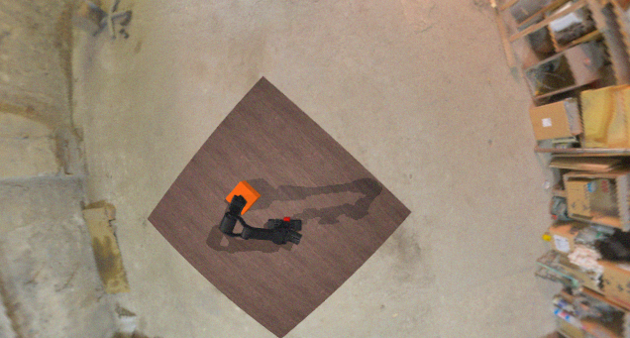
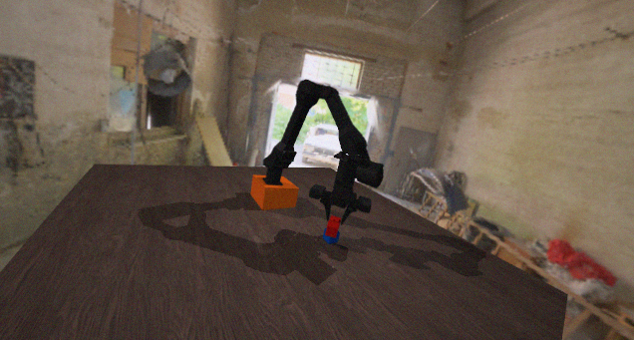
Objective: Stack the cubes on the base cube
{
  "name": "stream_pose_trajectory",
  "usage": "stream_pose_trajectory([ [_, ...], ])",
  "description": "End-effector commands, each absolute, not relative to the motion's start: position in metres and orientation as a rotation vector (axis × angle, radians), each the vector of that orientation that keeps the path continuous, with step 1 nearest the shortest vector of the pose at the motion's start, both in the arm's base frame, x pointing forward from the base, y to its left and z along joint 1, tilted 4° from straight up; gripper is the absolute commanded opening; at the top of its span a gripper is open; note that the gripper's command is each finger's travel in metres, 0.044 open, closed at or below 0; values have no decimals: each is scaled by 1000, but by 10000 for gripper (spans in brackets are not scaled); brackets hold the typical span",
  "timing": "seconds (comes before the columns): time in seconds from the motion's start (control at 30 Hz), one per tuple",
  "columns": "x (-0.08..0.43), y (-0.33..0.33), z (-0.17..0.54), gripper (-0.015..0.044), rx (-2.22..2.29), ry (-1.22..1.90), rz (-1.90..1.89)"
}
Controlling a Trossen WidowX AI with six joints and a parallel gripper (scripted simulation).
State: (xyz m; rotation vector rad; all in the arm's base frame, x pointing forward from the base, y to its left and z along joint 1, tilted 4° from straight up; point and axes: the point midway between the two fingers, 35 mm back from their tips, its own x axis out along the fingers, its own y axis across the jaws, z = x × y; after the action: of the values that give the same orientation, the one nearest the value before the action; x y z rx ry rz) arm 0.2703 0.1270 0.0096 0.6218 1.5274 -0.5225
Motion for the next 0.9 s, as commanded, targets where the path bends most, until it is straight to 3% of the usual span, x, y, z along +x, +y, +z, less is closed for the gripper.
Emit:
stream_pose_trajectory([
  [0.0, 271, 126, 18, 205, 622, 1527, -522],
  [0.87, 271, 124, 55, 205, 622, 1527, -522],
])
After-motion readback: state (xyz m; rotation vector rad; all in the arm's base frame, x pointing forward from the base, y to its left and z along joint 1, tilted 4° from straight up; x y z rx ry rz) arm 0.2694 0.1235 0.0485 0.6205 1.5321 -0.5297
